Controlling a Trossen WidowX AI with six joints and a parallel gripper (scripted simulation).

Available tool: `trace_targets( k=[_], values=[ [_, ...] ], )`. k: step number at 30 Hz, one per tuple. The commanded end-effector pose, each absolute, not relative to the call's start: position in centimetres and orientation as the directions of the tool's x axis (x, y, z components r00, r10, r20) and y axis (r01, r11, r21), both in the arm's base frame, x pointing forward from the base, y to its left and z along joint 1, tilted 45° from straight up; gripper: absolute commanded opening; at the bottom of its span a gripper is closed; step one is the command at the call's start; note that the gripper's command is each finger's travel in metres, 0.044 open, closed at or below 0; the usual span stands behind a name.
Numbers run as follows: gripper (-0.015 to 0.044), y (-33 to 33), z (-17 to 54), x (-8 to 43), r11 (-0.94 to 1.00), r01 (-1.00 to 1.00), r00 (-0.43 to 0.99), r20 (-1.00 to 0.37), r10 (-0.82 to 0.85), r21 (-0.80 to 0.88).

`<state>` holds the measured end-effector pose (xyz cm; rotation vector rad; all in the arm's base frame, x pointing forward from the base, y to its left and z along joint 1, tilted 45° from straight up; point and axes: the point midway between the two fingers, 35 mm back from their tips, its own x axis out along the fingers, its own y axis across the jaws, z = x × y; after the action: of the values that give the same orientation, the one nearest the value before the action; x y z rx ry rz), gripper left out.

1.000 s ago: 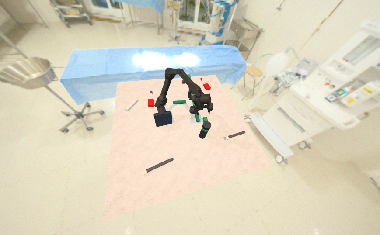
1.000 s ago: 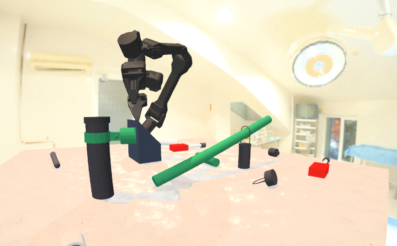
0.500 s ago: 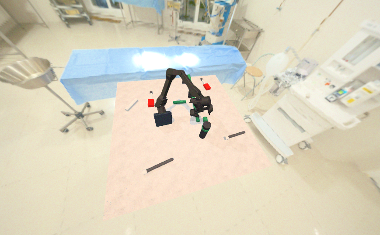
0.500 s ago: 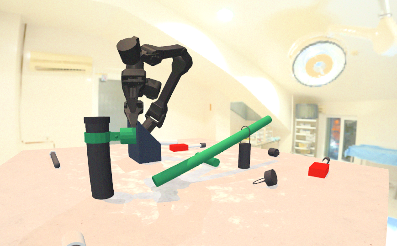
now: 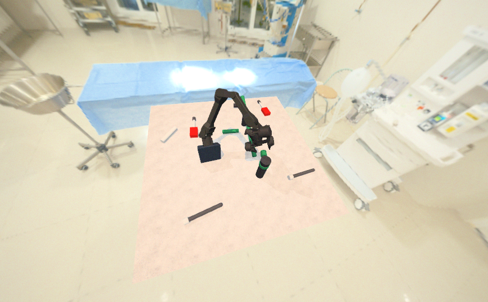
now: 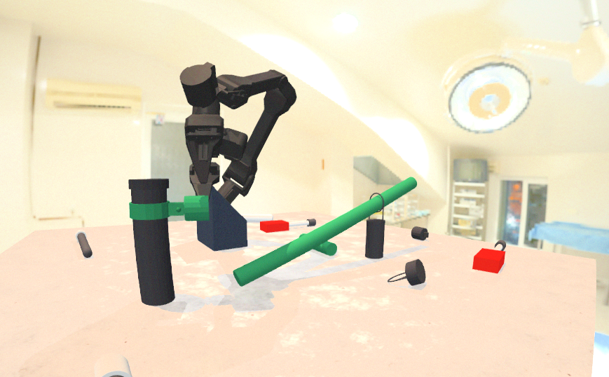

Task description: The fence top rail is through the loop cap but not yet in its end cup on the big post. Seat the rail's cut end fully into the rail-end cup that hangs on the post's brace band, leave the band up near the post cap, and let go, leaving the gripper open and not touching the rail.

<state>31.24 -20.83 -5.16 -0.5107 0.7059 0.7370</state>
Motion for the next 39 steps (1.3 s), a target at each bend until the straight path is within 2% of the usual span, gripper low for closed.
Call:
trace_targets(
  k=[1,32,39],
  values=[
    [0.0440,-20.5,-5.8,31.5,0.642,-0.748,0.529,-0.735,0.425,-0.168],
    [0.0440,-18.3,-9.3,34.0,0.642,-0.748,0.532,-0.732,0.426,-0.169],
    [0.0256,-18.3,-9.3,34.0,0.642,-0.748,0.532,-0.732,0.426,-0.169]
  ],
)
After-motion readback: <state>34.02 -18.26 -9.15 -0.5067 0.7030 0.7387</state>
